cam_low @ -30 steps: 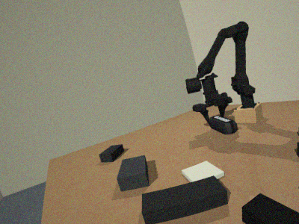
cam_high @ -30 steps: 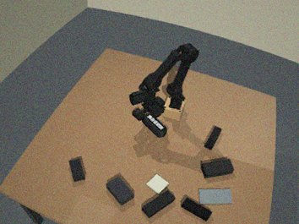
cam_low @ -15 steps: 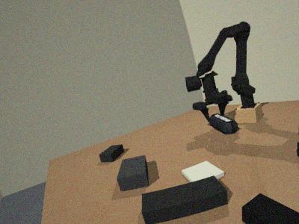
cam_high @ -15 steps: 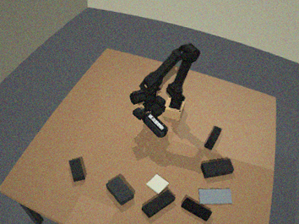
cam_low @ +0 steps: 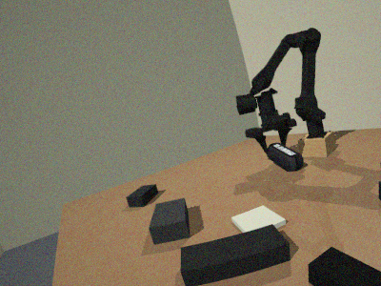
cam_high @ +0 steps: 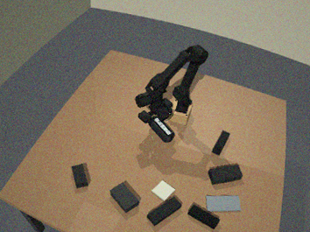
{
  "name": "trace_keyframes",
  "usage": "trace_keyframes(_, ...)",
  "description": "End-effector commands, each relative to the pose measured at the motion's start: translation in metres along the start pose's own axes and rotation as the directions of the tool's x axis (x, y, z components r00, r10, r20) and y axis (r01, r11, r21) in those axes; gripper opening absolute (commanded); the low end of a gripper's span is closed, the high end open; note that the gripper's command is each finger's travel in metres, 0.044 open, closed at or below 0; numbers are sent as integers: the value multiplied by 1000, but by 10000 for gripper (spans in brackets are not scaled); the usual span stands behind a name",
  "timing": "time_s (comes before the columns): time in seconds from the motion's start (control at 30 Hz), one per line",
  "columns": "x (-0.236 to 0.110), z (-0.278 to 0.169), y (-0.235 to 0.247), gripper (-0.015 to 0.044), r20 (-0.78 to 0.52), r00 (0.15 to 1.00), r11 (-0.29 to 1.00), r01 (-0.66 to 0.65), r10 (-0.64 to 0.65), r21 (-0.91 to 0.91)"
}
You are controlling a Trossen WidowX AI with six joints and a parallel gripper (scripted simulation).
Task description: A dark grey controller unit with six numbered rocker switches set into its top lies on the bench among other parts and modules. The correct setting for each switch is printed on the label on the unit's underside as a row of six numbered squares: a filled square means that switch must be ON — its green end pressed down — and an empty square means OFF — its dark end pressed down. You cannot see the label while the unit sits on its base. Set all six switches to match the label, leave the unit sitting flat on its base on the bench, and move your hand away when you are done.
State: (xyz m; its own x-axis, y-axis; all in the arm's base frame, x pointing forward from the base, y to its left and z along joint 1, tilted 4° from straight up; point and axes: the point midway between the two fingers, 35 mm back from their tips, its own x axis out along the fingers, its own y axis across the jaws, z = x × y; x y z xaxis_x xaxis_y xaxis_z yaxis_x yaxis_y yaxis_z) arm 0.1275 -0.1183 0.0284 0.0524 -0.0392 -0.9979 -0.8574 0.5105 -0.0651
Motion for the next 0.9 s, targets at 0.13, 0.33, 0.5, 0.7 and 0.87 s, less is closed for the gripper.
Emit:
trace_keyframes(0.13,-9,2,-4,335,-1,1000,1000,22,-22,3)
trace_keyframes(0.33,-13,4,-4,335,-1,1000,1000,22,-22,3)
trace_keyframes(0.5,-17,7,-4,335,-1,1000,1000,22,-22,3)
trace_keyframes(0.7,-21,9,-4,335,-1,1000,1000,22,-22,3)
trace_keyframes(0.87,-23,12,-4,335,0,1000,1000,22,-22,3)
